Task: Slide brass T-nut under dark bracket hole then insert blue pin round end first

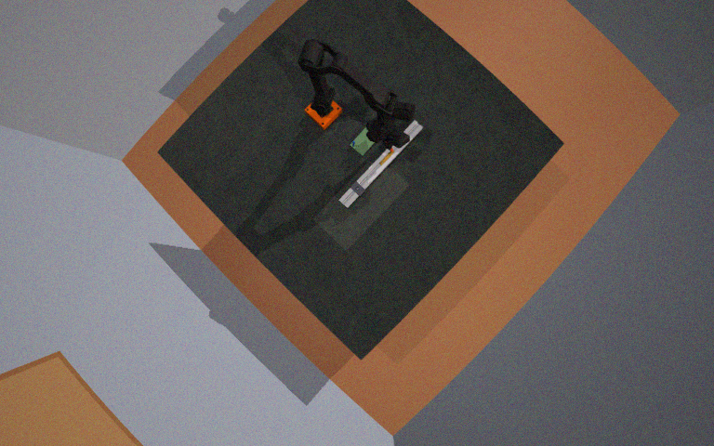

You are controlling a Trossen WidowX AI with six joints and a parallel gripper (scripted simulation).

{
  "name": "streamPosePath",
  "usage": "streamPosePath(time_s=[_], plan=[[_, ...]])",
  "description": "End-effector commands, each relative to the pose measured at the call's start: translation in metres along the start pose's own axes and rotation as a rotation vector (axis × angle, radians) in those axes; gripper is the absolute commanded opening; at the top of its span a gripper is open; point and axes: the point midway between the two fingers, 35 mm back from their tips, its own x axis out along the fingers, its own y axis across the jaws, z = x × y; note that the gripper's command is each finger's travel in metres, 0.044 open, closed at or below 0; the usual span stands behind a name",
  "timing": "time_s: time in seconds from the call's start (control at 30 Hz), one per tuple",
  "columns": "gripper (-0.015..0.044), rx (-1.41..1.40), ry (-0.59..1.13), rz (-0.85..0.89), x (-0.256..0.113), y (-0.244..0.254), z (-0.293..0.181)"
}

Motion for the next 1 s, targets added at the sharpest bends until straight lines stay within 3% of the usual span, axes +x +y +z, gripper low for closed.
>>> streamPosePath(time_s=[0.0,0.97], plan=[[-0.0150,-0.003,0.004,-0.010,0.0000,0.0009,-0.0010],[-0.0150,-0.022,0.003,-0.072,0.0004,0.0044,-0.0011]])
